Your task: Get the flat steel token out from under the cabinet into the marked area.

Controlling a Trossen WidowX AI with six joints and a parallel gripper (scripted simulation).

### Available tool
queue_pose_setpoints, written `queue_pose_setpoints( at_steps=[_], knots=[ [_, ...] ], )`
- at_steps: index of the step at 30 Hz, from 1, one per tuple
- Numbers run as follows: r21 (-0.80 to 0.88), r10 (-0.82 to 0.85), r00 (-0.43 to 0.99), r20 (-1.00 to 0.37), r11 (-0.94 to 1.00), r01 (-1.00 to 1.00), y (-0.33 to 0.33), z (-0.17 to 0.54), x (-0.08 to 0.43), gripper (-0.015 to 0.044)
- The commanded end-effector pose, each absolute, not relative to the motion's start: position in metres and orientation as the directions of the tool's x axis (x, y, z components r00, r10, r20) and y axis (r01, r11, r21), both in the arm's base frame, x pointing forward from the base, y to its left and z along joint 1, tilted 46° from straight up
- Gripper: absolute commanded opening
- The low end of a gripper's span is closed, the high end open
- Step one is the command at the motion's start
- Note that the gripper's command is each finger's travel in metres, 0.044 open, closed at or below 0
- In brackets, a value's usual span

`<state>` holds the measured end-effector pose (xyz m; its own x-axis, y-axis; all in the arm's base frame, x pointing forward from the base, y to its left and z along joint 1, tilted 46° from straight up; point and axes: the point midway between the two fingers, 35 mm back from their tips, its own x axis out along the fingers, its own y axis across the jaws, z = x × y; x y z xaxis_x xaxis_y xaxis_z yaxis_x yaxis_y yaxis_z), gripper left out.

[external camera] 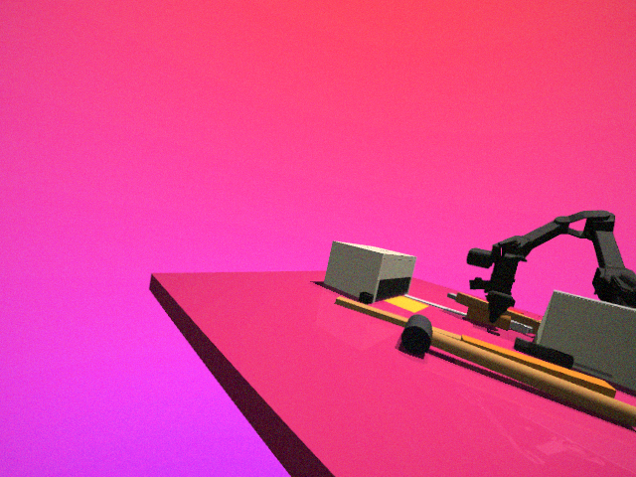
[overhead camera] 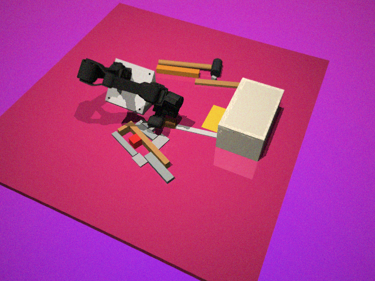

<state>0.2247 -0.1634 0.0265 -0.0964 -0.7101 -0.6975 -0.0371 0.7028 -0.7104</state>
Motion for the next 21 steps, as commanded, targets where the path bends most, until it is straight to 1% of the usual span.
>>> queue_pose_setpoints(
  at_steps=[1, 4, 5, 21],
  knots=[
    [-0.71, -0.71, -0.096, -0.698, 0.703, -0.034, -0.163, 0.027, 0.225, 0.0085],
    [-0.71, -0.71, -0.096, -0.698, 0.703, -0.034, -0.163, 0.027, 0.225, 0.0006],
    [-0.71, -0.71, -0.096, -0.698, 0.703, -0.034, -0.163, 0.027, 0.225, 0.0],
    [-0.71, -0.71, -0.099, -0.698, 0.703, -0.039, -0.162, 0.029, 0.212, 0.0]
  ],
)
